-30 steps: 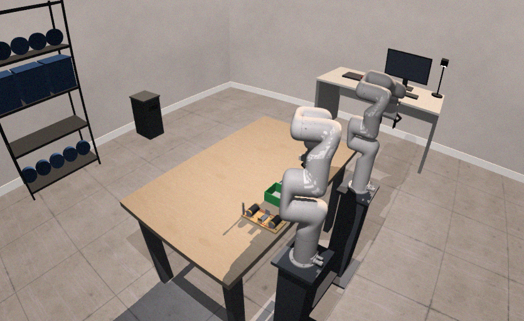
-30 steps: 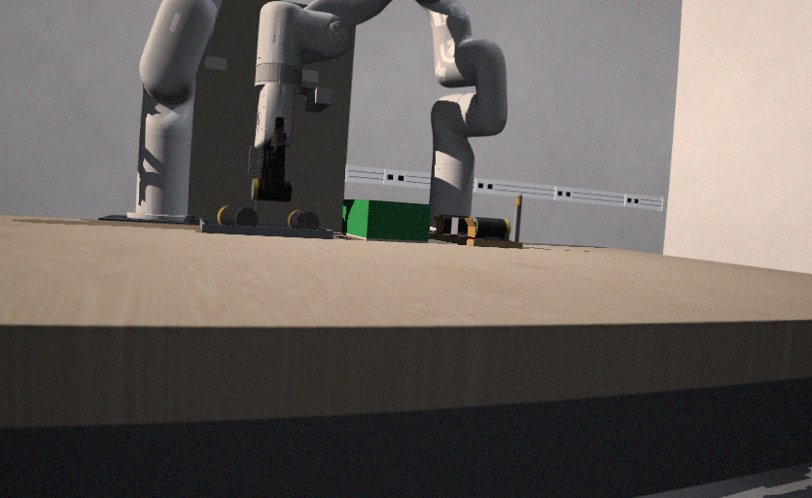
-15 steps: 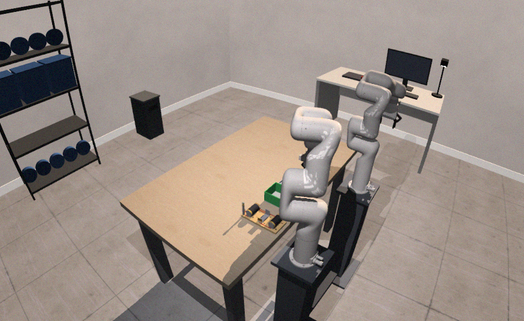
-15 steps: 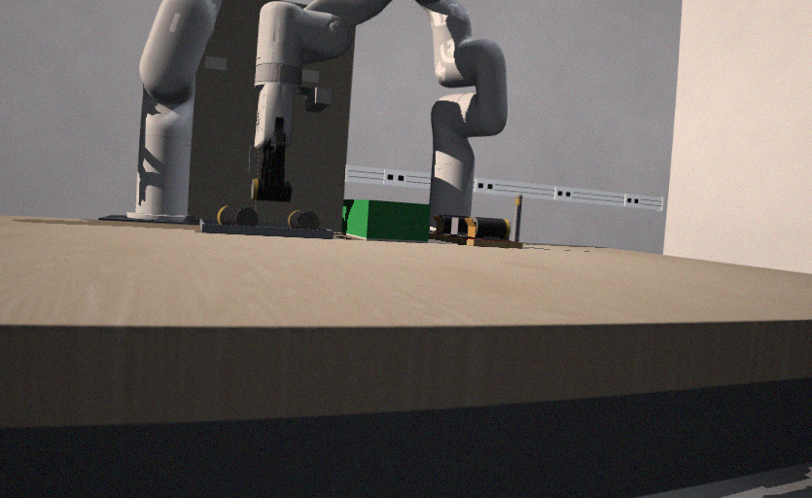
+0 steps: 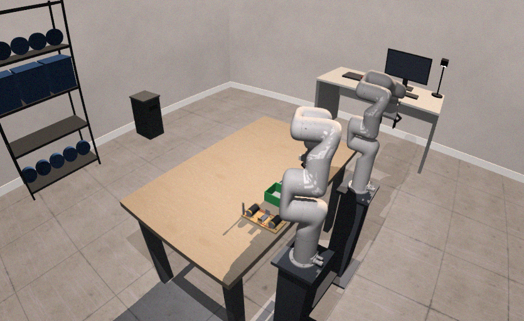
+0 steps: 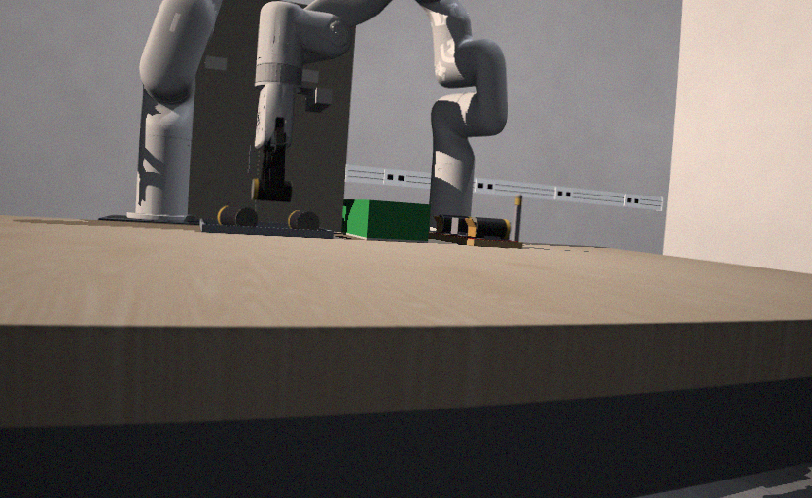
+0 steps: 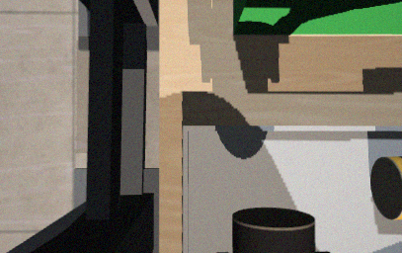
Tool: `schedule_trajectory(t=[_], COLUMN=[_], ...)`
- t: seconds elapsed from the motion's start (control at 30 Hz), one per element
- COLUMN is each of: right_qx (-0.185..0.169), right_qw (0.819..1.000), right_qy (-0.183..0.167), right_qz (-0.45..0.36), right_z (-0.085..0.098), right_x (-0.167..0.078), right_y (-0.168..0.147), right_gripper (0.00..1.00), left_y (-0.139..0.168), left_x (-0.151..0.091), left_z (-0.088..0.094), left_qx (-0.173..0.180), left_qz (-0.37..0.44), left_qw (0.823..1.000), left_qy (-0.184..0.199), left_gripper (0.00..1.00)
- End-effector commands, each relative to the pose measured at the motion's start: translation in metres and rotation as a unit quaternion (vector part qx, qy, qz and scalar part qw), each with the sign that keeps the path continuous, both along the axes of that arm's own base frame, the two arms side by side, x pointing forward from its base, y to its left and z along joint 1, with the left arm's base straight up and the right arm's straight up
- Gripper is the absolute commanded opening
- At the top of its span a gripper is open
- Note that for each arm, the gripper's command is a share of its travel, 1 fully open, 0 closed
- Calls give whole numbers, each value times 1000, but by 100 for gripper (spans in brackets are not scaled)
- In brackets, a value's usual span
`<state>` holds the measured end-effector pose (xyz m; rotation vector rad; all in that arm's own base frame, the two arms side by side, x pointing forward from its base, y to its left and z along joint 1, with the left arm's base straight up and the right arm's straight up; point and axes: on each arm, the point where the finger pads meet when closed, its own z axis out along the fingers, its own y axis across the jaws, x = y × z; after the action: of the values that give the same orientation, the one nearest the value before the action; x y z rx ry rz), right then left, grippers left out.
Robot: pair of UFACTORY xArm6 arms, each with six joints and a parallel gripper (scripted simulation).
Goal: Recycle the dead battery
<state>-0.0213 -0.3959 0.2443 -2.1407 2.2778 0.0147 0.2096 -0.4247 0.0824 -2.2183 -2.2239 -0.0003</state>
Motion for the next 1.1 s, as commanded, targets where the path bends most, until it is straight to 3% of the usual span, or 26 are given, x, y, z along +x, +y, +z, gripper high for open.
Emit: schedule_trajectory(t=[0.0,0.2,0.53,1.0,1.03,1.07], right_qx=[-9,-9,-9,-9,-9,-9], right_qw=[1000,1000,1000,1000,1000,1000], right_qy=[2,2,2,2,2,2], right_qz=[4,4,4,4,4,4], right_z=[6,6,6,6,6,6], right_x=[0,0,0,0,0,0], right_y=[-4,-4,-4,-4,-4,-4], right_gripper=[100,100,100,100,100,100], left_y=[-5,-5,-5,-5,-5,-5], left_x=[2,2,2,2,2,2], left_z=[6,2,-38,-39,-39,-39], left_qx=[-8,-8,-8,-8,-8,-8], left_qz=[-1,1,1,1,1,1], left_qw=[1000,1000,1000,1000,1000,1000], left_qy=[-3,-3,-3,-3,-3,-3], left_gripper=[28,28,28,28,51,51])
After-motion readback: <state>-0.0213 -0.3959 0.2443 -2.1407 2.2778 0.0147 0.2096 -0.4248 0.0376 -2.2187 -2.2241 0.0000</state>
